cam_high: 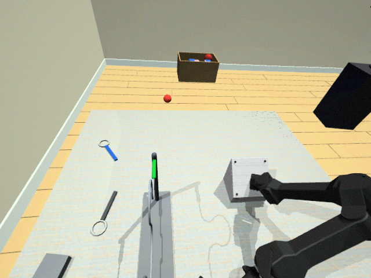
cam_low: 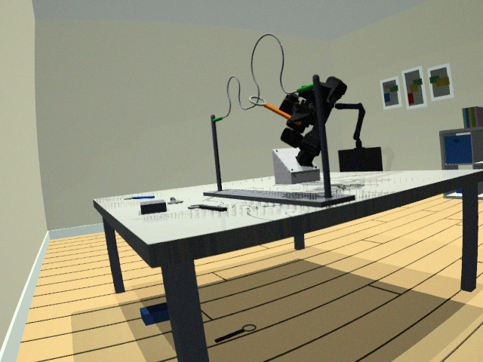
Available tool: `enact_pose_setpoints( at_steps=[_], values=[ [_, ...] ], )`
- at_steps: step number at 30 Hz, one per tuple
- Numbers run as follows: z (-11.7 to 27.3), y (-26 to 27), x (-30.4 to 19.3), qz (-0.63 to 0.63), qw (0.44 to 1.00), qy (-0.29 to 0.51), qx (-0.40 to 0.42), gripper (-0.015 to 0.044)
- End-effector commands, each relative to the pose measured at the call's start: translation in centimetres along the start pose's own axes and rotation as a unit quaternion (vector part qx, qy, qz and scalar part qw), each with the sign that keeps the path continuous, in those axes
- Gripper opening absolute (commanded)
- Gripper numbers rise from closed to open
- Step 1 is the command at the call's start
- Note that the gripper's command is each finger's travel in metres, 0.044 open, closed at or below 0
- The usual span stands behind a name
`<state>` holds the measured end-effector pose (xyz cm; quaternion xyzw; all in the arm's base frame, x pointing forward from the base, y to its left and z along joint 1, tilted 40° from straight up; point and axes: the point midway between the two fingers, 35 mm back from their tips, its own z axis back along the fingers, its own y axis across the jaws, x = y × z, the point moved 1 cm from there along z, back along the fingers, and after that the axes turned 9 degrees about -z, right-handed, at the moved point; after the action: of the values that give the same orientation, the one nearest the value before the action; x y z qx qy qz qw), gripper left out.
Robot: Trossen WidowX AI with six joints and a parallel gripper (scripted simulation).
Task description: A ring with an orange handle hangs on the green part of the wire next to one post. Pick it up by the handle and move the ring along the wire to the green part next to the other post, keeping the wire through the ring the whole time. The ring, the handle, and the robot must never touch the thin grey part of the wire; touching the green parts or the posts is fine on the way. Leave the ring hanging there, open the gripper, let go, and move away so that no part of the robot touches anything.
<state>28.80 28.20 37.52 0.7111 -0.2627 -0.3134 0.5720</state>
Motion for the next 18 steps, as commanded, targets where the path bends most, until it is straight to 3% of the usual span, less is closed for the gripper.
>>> enact_pose_setpoints(
  at_steps=[1,18],
  values=[
    [0.3,-1.2,0.4,0.047,0.999,0.002,-0.024,-0.0150],
    [1.8,-6.1,2.8,0.219,0.968,0.009,-0.124,-0.0150]
  ],
)
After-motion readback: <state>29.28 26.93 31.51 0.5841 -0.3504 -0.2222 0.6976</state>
